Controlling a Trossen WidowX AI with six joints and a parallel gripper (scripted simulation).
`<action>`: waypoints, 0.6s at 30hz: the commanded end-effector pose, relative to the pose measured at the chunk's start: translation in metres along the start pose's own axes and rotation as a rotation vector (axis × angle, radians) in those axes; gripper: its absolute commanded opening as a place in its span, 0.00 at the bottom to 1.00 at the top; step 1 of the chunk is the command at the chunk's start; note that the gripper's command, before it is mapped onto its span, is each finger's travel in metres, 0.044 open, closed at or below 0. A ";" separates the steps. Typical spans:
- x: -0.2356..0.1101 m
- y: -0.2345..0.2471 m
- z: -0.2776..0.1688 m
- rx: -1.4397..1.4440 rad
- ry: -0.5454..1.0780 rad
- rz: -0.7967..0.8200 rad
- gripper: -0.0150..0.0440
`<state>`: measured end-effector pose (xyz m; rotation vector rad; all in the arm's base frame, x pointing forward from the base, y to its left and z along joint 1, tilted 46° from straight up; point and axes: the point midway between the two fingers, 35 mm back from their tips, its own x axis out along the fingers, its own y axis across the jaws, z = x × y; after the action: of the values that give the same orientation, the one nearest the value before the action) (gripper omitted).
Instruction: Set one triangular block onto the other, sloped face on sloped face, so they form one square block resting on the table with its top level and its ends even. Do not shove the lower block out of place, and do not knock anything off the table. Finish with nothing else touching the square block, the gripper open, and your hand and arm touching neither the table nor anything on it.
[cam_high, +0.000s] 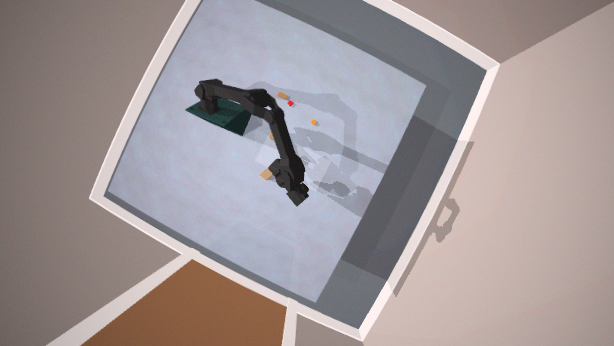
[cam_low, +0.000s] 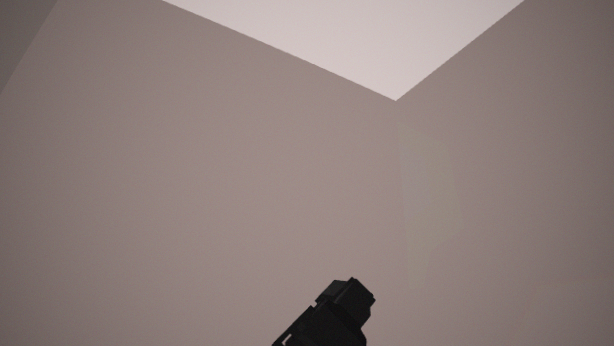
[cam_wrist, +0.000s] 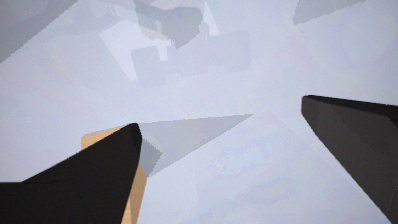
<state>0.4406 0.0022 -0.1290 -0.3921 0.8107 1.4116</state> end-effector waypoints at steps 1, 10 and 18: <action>-0.010 0.033 -0.058 -0.017 -0.128 0.066 1.00; -0.028 0.091 -0.121 -0.056 -0.407 0.054 1.00; -0.028 0.091 -0.121 -0.056 -0.407 0.054 1.00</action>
<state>0.3194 -0.0876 -0.1728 -0.1084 0.4717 1.5000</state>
